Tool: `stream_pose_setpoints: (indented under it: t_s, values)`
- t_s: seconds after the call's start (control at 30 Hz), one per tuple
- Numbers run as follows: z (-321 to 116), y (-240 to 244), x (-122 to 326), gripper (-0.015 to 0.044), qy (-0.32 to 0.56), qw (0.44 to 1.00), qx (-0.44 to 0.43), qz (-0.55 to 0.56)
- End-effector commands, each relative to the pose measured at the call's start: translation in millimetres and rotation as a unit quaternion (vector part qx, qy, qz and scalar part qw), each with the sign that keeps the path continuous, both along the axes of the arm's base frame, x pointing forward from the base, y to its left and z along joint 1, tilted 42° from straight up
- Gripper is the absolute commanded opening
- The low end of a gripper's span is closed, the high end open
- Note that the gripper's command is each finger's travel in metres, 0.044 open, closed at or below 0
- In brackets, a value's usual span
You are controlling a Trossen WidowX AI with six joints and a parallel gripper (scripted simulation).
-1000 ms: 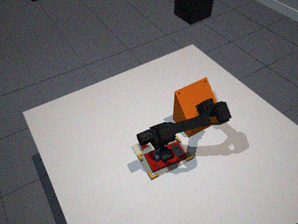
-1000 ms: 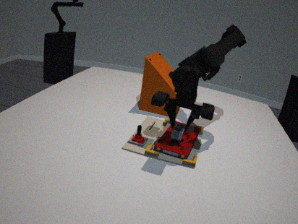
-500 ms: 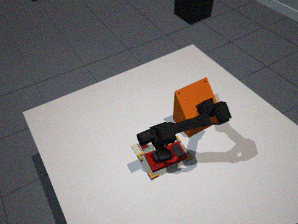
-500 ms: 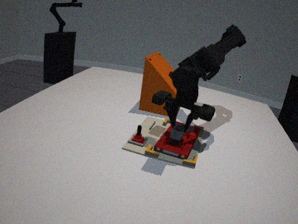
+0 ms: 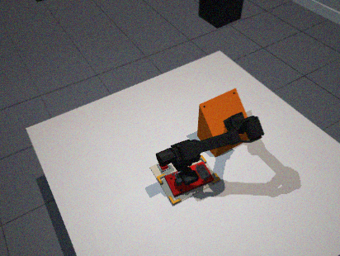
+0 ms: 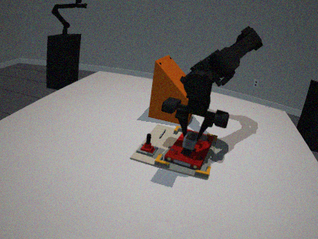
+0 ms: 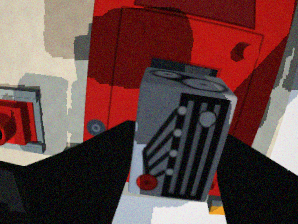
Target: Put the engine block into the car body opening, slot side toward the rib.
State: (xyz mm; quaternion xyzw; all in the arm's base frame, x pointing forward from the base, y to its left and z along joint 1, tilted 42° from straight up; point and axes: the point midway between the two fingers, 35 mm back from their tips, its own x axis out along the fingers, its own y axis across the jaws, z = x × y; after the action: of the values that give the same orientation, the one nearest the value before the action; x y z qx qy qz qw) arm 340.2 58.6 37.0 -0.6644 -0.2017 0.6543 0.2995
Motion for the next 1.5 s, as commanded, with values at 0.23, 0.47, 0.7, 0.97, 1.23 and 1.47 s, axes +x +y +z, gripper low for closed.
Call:
stream_pose_setpoints:
  t_s: [0.23, 0.47, 0.7, 0.97, 1.23, 1.47]
  values:
    - [3.5, 0.1, 1.4, 0.0159, -0.006, 1.000, 0.001, 0.004]
    - [3.6, 0.2, 1.7, 0.0159, -0.001, 1.000, 0.001, -0.002]
    - [3.6, 0.2, 1.7, 0.0159, 0.004, 1.000, 0.001, -0.007]
    - [3.0, 0.9, 1.8, 0.0159, 0.041, 0.998, 0.005, -0.049]
    - [2.1, 1.9, 2.0, 0.0159, 0.019, 1.000, 0.003, -0.024]
    - [1.6, 2.3, 2.3, 0.0159, -0.009, 1.000, 0.000, 0.008]
